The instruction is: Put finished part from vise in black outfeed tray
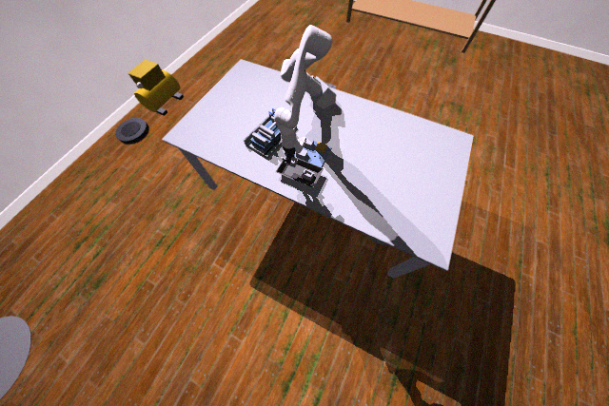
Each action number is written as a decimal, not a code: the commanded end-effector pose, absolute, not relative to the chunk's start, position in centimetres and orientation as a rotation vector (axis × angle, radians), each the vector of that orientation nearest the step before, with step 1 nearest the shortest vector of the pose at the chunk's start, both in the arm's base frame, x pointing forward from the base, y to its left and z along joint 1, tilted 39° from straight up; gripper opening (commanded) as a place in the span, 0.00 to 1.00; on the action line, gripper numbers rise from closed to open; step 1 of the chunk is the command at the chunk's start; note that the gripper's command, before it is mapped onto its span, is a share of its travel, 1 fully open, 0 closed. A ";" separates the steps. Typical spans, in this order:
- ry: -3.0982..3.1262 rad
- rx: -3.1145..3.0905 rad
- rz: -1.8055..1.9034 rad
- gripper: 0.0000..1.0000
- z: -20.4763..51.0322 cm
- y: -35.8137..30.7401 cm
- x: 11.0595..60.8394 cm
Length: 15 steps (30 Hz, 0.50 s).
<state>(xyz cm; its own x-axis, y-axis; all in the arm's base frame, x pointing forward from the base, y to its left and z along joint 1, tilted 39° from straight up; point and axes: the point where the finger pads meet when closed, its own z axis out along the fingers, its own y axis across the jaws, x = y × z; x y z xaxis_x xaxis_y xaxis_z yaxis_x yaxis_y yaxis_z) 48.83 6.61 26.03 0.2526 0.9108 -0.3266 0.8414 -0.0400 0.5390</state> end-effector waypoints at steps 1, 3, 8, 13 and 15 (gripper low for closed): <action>1.586 1.886 0.134 0.00 25.8 6.2 49.0; 1.586 1.886 0.134 0.00 25.5 6.0 49.2; 1.586 1.886 0.134 0.00 24.7 5.6 49.7; 1.586 1.886 0.134 0.00 24.0 5.2 50.2; 1.586 1.886 0.134 0.00 23.7 5.0 50.4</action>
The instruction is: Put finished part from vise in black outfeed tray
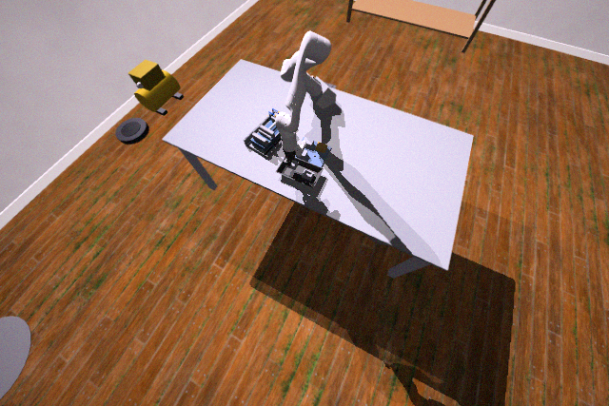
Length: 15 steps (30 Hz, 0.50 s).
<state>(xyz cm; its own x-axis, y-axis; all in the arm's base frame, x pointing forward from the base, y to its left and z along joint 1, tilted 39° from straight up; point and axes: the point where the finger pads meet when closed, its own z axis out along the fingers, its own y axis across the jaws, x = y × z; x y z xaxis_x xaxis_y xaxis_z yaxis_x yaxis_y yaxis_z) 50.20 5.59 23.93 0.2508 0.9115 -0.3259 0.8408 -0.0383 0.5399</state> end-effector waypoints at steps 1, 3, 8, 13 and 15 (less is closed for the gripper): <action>1.586 1.886 0.134 0.00 23.7 5.0 50.4; 1.586 1.886 0.134 0.00 23.6 5.0 50.4; 1.586 1.886 0.134 0.00 22.9 4.6 50.8; 1.586 1.886 0.134 0.00 22.4 4.4 51.2; 1.586 1.886 0.134 0.00 22.2 4.3 51.3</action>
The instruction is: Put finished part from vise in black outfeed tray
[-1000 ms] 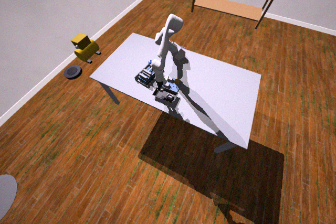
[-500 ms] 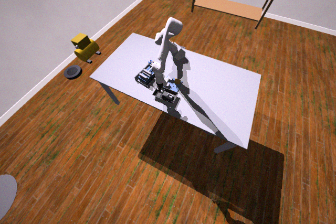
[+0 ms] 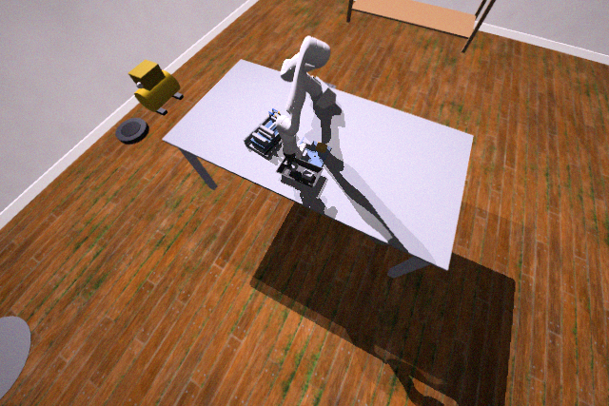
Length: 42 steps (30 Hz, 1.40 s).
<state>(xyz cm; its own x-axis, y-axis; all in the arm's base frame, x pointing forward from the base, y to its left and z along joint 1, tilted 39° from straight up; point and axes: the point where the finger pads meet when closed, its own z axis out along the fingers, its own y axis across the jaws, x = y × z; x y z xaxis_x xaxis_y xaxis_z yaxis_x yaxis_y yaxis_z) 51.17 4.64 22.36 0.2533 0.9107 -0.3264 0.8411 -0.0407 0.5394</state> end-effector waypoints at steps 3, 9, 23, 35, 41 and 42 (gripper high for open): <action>1.586 1.886 0.134 0.00 22.1 4.2 51.4; 1.586 1.886 0.134 0.00 21.8 4.0 51.6; 1.586 1.886 0.134 0.00 21.5 3.9 51.7; 1.586 1.886 0.134 0.00 21.5 3.9 51.7; 1.586 1.886 0.134 0.00 21.5 3.9 51.7; 1.586 1.886 0.134 0.00 21.5 3.9 51.7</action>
